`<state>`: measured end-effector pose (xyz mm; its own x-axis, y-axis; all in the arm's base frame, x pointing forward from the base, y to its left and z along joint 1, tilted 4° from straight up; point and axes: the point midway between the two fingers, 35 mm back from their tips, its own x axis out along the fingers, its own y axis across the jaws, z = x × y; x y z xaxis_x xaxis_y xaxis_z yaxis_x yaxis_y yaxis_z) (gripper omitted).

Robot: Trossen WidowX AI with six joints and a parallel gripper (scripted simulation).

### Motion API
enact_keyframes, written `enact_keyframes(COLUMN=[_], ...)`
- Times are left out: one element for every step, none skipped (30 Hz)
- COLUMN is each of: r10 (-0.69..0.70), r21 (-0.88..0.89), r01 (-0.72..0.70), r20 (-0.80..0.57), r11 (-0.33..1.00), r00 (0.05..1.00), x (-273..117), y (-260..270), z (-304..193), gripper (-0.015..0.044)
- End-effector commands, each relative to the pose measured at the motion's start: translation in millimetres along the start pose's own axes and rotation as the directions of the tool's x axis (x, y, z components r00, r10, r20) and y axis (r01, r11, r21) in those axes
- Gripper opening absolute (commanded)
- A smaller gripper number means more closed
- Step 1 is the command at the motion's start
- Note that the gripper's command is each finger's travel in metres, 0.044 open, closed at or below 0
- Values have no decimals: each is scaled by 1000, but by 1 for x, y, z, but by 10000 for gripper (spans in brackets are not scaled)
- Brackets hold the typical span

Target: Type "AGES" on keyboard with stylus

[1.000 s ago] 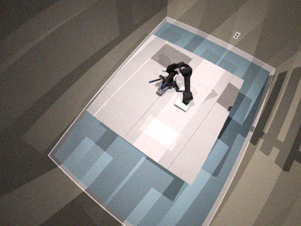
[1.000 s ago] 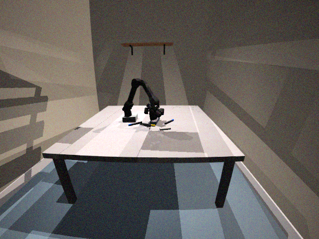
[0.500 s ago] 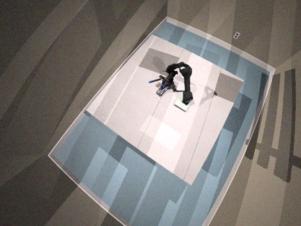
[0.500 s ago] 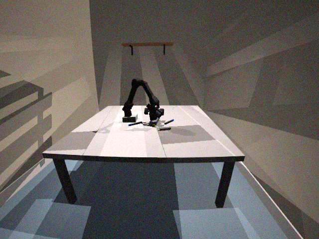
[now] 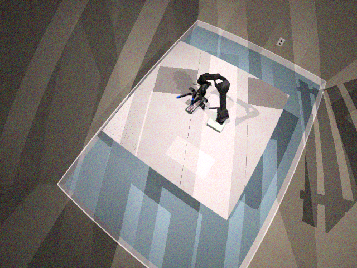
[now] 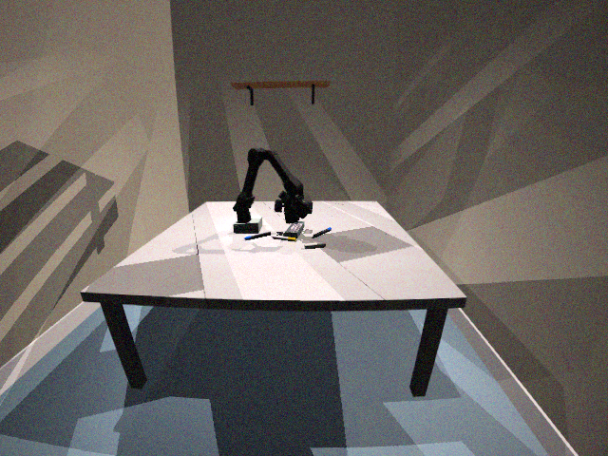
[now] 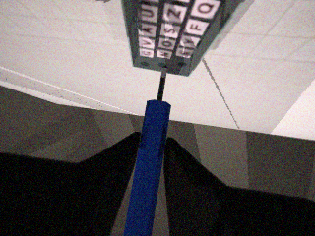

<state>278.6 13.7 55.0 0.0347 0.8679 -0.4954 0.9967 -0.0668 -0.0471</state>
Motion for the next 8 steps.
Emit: enact_keyframes(r10=[3,3,3,3,0,0,0,0], r21=[-8,-8,-8,-8,0,0,0,0], r01=[-3,-3,-3,-3,0,0,0,0], r20=[3,3,3,3,0,0,0,0], r11=[1000,1000,1000,1000,1000,1000,1000,1000], r00=[1000,1000,1000,1000,1000,1000,1000,1000], x=[-3,-3,-3,-3,-1,-1,-1,-1], y=[1,1,1,1,0,0,0,0], z=[-4,-4,-4,-4,-2,-2,-2,-2], gripper=[81,81,81,81,84,81,81,81])
